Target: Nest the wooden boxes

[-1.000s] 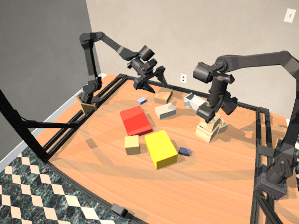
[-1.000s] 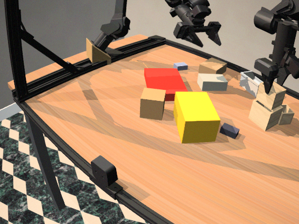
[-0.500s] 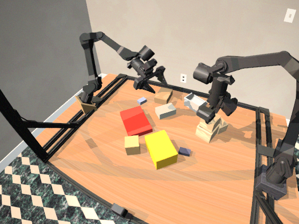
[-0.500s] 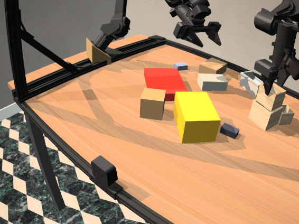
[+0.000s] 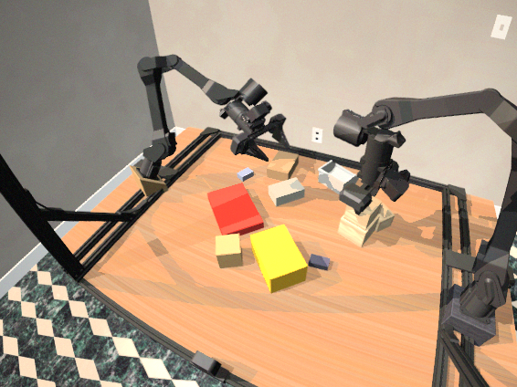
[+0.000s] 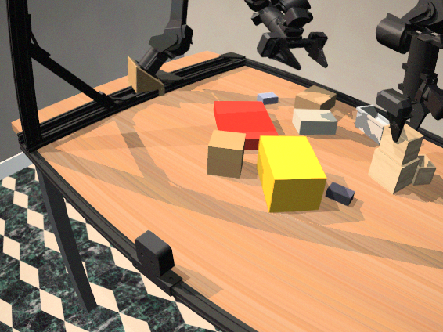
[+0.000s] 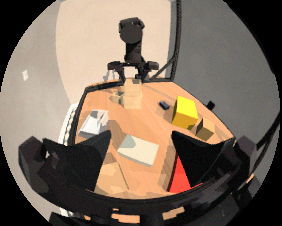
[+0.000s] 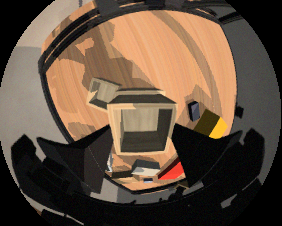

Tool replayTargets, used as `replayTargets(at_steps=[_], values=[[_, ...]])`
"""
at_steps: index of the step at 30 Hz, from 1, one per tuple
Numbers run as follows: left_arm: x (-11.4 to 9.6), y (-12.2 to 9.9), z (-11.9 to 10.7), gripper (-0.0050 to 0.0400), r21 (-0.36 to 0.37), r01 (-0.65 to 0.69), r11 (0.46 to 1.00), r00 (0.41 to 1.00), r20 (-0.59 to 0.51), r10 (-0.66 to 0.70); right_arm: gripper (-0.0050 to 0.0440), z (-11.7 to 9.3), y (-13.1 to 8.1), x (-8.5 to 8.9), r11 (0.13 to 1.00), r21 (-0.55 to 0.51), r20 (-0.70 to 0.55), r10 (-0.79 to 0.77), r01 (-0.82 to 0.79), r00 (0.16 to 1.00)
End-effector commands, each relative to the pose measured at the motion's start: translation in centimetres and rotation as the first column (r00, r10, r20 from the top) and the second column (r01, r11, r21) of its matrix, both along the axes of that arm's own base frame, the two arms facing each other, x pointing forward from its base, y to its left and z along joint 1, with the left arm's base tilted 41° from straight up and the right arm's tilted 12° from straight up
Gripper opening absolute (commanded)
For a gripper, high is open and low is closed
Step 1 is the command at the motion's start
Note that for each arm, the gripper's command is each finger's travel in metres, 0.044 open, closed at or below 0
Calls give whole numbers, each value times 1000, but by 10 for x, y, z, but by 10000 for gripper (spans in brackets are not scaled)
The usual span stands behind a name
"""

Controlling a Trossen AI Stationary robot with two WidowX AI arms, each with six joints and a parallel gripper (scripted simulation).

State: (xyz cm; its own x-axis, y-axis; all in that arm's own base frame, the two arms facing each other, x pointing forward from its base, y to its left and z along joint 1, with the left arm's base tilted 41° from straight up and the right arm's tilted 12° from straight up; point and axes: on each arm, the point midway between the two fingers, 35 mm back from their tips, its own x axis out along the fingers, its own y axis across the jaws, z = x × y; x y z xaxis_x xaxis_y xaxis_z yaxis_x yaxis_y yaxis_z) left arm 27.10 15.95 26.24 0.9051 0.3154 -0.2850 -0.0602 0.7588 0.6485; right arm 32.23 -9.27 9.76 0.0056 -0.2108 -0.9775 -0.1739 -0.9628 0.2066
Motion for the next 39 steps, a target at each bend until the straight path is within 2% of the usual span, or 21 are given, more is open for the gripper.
replayTargets(at_steps=[1,39], values=[[0,0,-1,400,1,0,1000,1000,-2,0,0,-3,-1,-1,1000,1,-6,3,-3,1000],[0,0,-1,400,1,0,1000,1000,-2,0,0,-6,-1,0,1000,1,-6,3,-3,1000]])
